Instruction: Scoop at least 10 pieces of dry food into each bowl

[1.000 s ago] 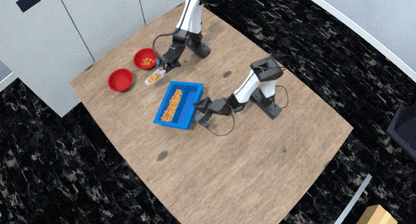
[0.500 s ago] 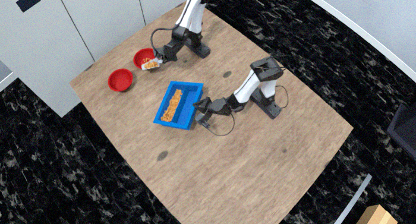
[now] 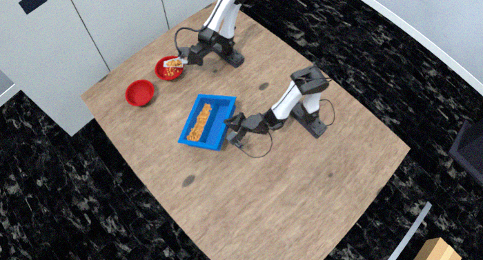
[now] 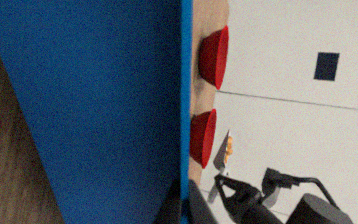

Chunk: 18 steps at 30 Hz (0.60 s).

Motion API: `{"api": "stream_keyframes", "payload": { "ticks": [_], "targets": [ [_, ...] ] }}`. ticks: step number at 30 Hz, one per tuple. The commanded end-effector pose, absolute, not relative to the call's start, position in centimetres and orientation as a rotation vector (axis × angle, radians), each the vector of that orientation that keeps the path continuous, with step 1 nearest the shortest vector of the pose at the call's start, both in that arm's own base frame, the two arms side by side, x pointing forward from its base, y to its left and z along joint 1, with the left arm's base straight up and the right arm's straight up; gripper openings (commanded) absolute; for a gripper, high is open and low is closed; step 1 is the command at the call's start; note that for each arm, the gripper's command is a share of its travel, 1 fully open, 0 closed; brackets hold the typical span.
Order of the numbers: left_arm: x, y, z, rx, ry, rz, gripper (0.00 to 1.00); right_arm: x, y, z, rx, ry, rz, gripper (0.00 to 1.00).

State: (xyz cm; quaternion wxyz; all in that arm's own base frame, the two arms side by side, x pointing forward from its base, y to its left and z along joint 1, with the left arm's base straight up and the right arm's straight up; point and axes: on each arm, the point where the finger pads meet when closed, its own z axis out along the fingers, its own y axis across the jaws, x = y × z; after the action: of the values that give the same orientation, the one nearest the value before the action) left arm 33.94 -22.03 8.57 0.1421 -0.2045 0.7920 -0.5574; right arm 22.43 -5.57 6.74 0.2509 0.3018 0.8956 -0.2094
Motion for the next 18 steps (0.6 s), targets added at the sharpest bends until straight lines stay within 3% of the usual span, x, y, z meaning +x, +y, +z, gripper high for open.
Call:
{"api": "stream_keyframes", "payload": {
  "ticks": [1, 18],
  "targets": [
    [35.17, -22.71, 12.69, -0.440, 2.171, -1.643, 0.00, 23.68, -5.46, 8.17, 0.826, 2.395, -0.517, 0.00],
    [35.17, -22.71, 12.69, -0.440, 2.171, -1.643, 0.00, 23.38, -5.68, 8.57, 0.853, 2.449, -0.443, 0.00]
  ]
}}
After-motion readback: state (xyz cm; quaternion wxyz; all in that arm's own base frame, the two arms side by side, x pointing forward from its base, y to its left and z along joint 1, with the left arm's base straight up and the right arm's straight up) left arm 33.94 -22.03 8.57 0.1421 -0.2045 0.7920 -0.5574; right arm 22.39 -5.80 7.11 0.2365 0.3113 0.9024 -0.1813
